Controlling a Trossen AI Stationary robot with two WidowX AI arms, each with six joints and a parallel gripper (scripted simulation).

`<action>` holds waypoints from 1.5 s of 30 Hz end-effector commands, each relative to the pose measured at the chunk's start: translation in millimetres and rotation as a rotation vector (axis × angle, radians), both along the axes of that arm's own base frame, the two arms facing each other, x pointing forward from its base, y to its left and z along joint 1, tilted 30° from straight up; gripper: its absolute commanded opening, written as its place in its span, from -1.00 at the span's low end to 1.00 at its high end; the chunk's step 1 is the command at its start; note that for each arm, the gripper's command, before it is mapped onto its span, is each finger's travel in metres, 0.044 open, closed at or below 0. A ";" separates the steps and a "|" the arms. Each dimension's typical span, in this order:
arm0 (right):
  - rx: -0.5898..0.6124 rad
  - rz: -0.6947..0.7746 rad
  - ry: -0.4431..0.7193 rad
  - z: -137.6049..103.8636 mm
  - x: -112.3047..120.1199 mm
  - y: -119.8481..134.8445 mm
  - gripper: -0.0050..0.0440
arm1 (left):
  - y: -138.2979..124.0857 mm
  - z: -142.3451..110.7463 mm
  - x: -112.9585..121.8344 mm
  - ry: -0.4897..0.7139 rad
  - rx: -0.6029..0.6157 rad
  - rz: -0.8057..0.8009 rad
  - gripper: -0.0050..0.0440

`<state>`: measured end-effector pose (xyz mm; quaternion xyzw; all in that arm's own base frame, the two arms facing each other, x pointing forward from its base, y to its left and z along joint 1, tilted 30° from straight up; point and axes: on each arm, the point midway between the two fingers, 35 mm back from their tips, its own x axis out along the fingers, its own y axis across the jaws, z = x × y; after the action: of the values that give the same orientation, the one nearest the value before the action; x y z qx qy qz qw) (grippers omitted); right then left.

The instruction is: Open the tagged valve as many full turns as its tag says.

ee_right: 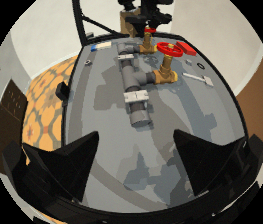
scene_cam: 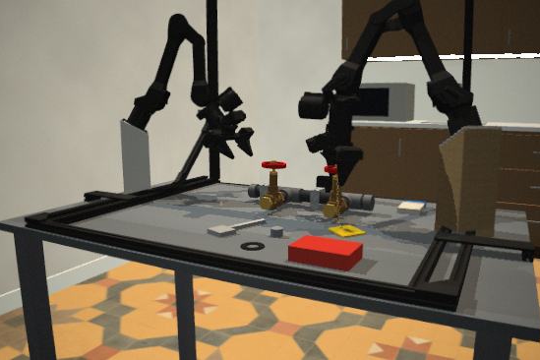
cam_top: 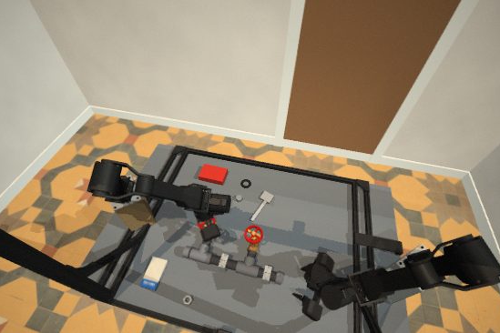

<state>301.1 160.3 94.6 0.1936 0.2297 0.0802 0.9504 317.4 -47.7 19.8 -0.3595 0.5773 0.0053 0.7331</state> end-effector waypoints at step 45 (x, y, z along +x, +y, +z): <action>0.000 0.000 0.000 0.0 0.0 0.0 0.84 | -0.2 -0.1 -0.2 -0.675 0.552 -1.408 0.44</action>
<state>301.1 160.3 94.6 0.1936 0.2297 0.0802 0.9504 317.4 -47.7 19.8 0.2981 0.3936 -0.4222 0.7602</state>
